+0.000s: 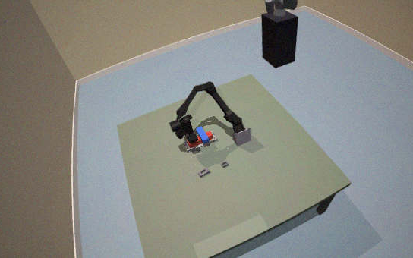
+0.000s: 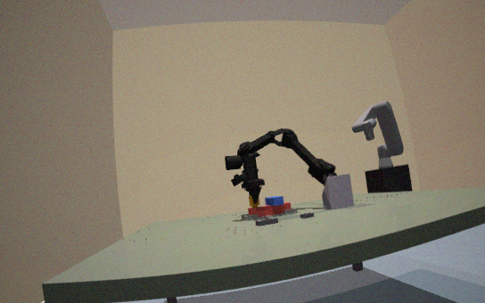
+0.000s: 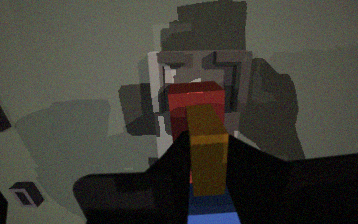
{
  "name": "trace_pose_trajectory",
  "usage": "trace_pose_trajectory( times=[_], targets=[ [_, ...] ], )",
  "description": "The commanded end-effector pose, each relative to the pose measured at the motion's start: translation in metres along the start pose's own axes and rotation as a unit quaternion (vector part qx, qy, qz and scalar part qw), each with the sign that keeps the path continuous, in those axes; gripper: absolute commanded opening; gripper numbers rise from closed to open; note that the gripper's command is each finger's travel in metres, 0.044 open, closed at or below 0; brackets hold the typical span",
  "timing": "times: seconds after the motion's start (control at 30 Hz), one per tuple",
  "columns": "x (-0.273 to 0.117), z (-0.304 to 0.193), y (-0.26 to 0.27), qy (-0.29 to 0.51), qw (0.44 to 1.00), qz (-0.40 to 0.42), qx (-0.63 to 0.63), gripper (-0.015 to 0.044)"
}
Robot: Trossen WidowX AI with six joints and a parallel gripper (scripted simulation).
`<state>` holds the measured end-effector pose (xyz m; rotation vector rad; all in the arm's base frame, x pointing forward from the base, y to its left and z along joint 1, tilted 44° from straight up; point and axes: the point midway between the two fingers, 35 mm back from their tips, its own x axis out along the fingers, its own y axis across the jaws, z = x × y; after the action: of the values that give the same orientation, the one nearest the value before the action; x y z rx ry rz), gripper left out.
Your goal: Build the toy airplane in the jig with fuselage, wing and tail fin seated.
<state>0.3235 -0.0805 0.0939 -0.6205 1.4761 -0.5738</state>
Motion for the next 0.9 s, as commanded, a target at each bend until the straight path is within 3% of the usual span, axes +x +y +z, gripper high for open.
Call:
trace_pose_trajectory(
  times=[0.0, 0.23, 0.5, 0.7, 0.87],
  targets=[
    [0.000, 0.000, 0.000, 0.000, 1.000, 0.000, 0.000, 0.0079],
    [0.000, 0.000, 0.000, 0.000, 1.000, 0.000, 0.000, 0.0260],
    [-0.003, 0.000, 0.000, 0.000, 1.000, 0.000, 0.000, 0.0260],
    [-0.080, 0.002, 0.002, 0.001, 1.000, 0.000, -0.001, 0.0260],
    [-0.090, 0.004, 0.000, 0.001, 1.000, -0.002, -0.002, 0.0260]
  ],
)
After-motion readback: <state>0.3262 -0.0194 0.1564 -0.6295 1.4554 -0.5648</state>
